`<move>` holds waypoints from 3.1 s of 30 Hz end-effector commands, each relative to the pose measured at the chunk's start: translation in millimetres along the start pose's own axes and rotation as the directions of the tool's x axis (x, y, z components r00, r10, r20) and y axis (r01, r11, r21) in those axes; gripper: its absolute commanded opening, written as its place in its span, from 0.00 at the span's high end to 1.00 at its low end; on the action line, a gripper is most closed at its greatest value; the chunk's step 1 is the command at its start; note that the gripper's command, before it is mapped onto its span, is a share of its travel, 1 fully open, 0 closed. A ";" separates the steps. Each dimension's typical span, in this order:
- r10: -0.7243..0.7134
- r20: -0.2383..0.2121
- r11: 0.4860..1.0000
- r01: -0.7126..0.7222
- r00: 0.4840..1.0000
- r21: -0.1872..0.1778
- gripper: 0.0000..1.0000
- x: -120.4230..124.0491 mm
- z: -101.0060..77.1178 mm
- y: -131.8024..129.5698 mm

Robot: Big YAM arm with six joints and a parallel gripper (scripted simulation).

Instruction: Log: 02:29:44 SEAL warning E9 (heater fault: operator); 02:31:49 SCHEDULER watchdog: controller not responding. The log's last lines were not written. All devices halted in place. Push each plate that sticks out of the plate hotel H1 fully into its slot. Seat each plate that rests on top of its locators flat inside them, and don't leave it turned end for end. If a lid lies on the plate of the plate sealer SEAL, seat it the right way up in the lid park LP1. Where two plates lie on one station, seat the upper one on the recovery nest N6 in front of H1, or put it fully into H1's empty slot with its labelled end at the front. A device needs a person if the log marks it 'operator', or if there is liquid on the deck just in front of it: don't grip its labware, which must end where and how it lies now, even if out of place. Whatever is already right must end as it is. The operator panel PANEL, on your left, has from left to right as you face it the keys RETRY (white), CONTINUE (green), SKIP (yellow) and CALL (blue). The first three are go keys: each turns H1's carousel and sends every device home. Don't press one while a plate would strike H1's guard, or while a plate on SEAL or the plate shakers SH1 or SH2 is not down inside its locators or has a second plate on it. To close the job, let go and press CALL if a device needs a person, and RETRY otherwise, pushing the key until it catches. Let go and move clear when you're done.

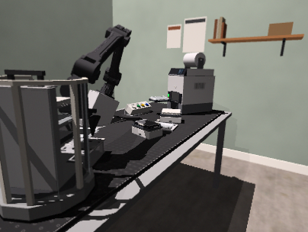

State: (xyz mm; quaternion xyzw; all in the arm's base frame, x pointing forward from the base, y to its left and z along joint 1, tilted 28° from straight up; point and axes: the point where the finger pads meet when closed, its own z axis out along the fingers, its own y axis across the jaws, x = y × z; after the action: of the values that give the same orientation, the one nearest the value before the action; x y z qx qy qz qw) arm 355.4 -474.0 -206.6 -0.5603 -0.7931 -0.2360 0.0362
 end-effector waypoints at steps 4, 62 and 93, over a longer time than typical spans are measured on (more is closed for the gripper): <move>-0.011 0.023 1.000 0.011 1.000 -0.002 0.16 -15.7 -2.1 12.2; 0.001 -0.006 1.000 -0.001 1.000 0.002 0.16 -0.8 26.6 3.9; -0.003 0.000 1.000 0.003 1.000 0.002 0.16 -2.4 24.2 6.4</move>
State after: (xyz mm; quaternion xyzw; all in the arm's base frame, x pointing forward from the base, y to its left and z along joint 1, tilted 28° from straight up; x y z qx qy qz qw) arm 358.8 -468.3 -219.6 -0.5604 -0.7931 -0.2358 0.0361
